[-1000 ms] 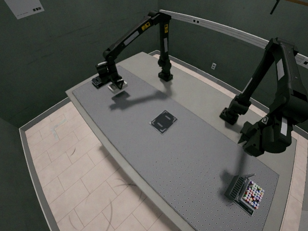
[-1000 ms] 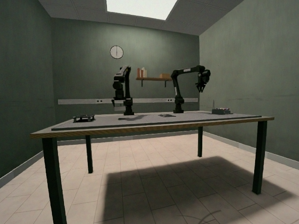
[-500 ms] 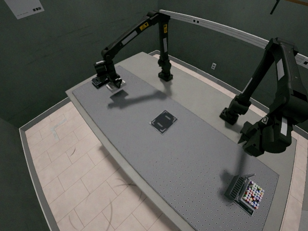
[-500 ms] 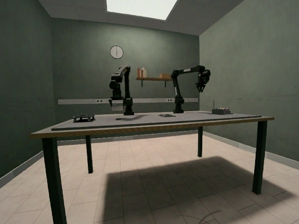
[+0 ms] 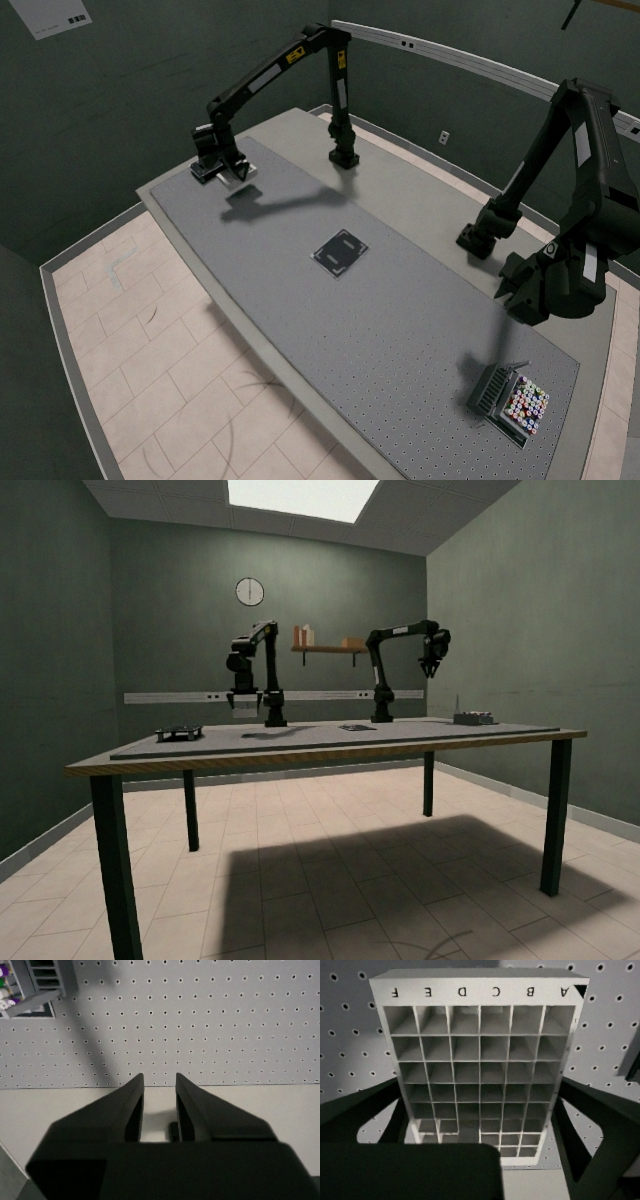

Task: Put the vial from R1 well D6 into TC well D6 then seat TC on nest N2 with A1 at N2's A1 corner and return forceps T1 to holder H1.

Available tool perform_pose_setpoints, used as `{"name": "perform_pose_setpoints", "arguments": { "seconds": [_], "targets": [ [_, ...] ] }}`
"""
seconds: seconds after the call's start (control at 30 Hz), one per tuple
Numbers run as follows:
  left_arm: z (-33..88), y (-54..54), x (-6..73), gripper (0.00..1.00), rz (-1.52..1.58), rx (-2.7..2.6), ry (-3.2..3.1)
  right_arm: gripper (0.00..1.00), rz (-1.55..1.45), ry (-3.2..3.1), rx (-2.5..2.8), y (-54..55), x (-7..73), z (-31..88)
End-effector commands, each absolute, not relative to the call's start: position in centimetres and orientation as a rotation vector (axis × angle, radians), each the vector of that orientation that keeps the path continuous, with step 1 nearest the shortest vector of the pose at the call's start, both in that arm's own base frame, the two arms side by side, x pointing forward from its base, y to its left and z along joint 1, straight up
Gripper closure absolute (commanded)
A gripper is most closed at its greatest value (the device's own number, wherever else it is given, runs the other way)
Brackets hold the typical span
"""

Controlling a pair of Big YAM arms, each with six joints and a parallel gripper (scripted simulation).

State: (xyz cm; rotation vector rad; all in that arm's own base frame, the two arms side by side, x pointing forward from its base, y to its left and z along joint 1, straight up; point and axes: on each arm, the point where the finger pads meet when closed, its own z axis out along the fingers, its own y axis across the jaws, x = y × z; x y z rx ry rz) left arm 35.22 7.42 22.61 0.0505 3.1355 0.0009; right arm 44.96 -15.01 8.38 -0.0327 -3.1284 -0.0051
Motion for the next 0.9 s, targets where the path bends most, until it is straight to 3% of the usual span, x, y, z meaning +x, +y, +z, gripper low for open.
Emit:
{"name": "perform_pose_setpoints", "arguments": {
  "seconds": [0.0,0.87],
  "targets": [
    [23.8,7.7,36.0,0.76,0.012,0.024,3.106,1.0,0.017,-3.176,-0.03,-16.9,47.3,10.2],
    [23.8,7.7,36.0,0.76,0.012,0.024,3.106,1.0,0.02,-3.173,-0.03,-21.0,47.5,10.2]
  ]
}}
